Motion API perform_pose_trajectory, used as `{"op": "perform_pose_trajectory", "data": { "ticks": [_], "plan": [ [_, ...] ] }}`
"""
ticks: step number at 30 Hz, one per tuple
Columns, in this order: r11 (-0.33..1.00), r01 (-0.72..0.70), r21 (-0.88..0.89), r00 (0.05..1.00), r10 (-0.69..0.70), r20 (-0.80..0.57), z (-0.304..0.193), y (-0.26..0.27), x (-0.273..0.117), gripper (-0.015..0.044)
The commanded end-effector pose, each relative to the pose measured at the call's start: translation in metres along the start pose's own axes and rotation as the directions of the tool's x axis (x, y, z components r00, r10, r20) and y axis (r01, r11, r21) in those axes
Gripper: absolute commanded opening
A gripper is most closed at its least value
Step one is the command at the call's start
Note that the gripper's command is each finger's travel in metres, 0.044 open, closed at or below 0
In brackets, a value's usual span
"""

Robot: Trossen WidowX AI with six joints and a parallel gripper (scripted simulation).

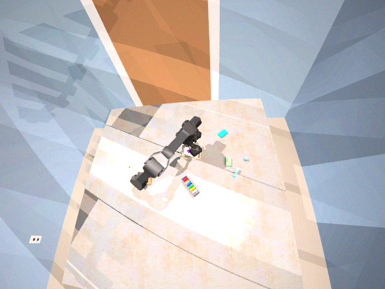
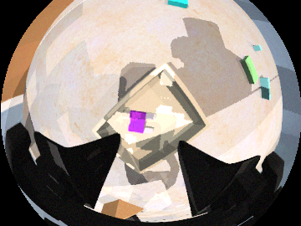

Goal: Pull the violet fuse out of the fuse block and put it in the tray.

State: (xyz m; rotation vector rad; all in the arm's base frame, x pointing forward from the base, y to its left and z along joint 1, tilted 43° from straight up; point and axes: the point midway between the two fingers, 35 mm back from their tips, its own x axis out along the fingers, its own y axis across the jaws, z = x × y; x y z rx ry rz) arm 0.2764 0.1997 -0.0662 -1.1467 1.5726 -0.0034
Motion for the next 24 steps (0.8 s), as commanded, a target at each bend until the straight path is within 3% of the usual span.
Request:
{"op": "perform_pose_trajectory", "data": {
  "ticks": [1,4,24],
  "plan": [
    [1.0,0.001,-0.001,1.0,-0.001,0.0,0.001,0.0,-0.017,0.033],
    [1.0,0.003,-0.006,1.0,-0.003,-0.003,0.0,0.001,-0.035,0.033],
    [1.0,0.008,-0.013,1.0,-0.008,0.001,0.0,0.001,-0.035,0.033]
  ]
}}
